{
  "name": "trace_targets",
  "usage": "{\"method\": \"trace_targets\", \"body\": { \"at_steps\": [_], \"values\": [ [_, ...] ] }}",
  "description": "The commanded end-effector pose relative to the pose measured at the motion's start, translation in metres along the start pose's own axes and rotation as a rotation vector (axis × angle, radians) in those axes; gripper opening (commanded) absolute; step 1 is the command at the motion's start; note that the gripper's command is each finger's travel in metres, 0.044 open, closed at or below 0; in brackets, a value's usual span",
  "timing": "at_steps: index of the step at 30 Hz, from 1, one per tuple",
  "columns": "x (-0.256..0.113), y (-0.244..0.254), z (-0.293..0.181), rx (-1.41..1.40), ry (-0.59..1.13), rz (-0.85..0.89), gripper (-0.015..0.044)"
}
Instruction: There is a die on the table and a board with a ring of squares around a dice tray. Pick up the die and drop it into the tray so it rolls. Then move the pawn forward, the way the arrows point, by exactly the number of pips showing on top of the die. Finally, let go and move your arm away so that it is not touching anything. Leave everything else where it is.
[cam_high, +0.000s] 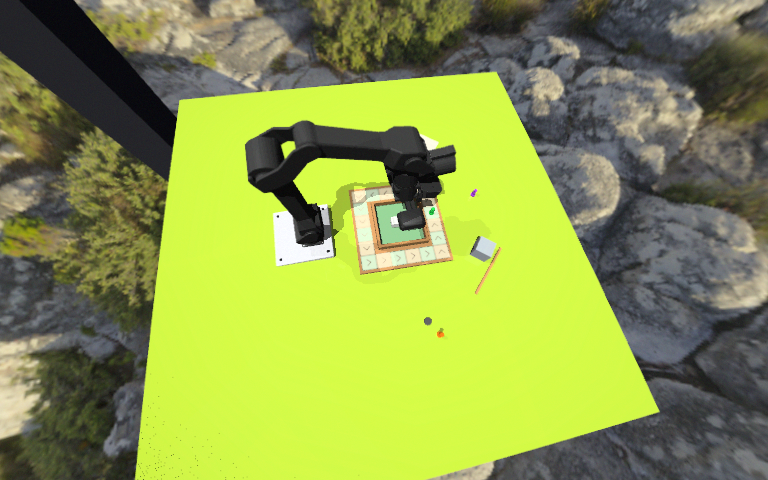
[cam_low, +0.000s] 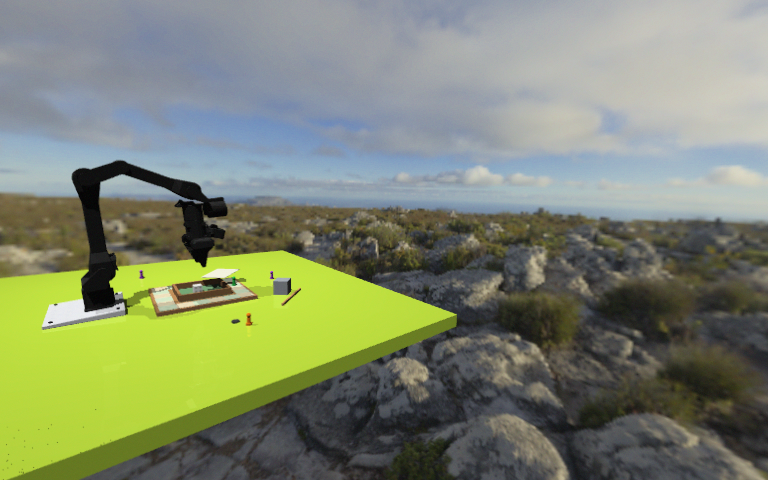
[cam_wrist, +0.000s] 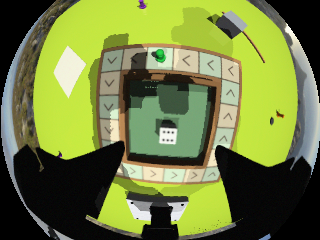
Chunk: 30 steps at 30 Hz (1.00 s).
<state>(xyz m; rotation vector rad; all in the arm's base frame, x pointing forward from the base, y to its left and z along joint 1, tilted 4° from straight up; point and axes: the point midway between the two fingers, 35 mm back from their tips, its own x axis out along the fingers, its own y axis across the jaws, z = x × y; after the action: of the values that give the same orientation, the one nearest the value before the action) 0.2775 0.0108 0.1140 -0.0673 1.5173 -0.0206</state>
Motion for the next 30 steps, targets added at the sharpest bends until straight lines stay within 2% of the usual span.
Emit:
{"method": "trace_targets", "body": {
  "at_steps": [1,7,12,21,30],
  "values": [
    [0.0,0.002,0.016,-0.064,0.003,0.001,0.0361],
    [0.019,0.011,0.079,-0.33,0.05,0.015,0.0204],
    [0.04,0.018,0.111,-0.484,0.076,0.028,0.02],
    [0.039,0.018,0.111,-0.484,0.076,0.028,0.02],
    [0.055,0.018,0.11,-0.484,0.076,0.028,0.02]
  ]
}}
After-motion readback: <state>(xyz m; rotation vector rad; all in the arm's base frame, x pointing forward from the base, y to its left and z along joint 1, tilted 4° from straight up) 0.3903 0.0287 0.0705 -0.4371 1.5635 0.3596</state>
